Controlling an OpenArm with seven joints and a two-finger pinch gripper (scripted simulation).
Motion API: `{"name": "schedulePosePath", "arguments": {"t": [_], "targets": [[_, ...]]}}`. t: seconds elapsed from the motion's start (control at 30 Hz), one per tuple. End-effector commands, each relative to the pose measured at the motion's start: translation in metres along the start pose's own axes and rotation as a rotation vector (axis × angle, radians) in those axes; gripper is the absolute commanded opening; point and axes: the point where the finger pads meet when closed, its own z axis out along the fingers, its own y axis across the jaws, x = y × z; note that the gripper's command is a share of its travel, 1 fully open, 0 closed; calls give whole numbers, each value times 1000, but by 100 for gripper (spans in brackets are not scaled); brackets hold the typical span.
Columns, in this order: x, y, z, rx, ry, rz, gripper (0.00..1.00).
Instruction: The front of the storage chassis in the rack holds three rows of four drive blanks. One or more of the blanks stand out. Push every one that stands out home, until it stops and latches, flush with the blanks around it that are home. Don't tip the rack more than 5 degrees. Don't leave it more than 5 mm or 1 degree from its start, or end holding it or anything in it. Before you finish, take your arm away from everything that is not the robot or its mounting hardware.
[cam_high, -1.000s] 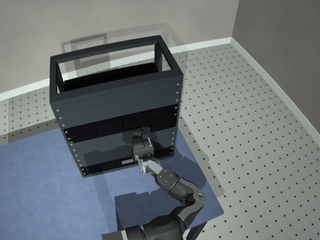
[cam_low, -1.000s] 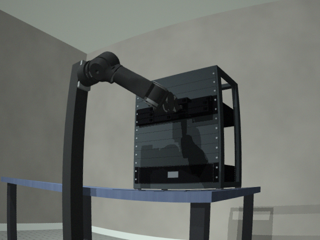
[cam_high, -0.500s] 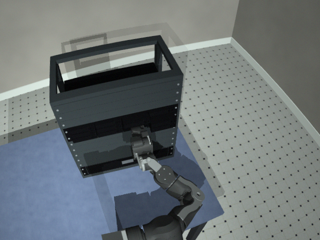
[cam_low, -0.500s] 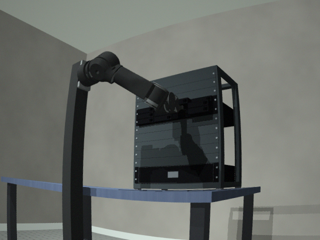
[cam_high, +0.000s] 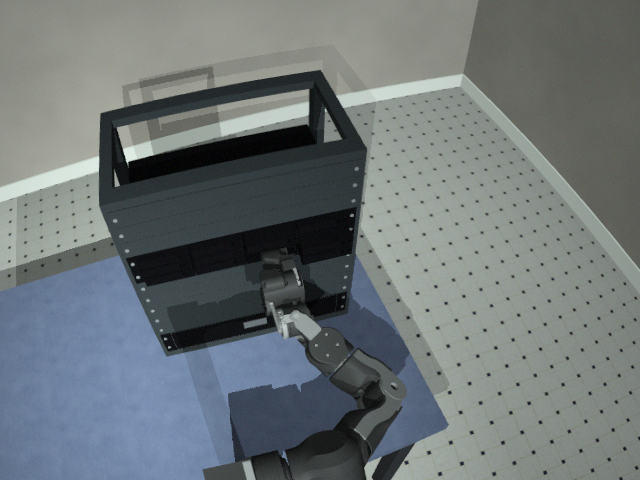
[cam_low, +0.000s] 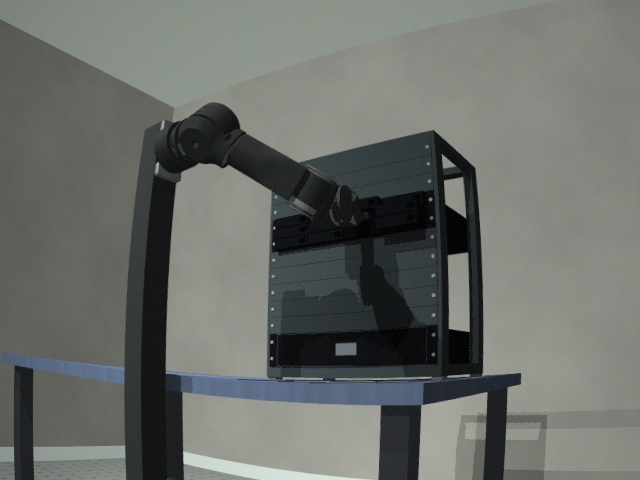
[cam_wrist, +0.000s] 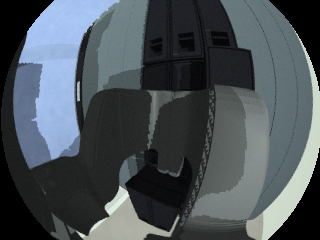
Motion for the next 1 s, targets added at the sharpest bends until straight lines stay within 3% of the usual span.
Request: {"name": "schedulePosePath", "arguments": {"t": [0.0, 0.97], "targets": [[2, 7, 2, -20, 9, -7, 0], [4, 10, 5, -22, 12, -7, 0]]}}
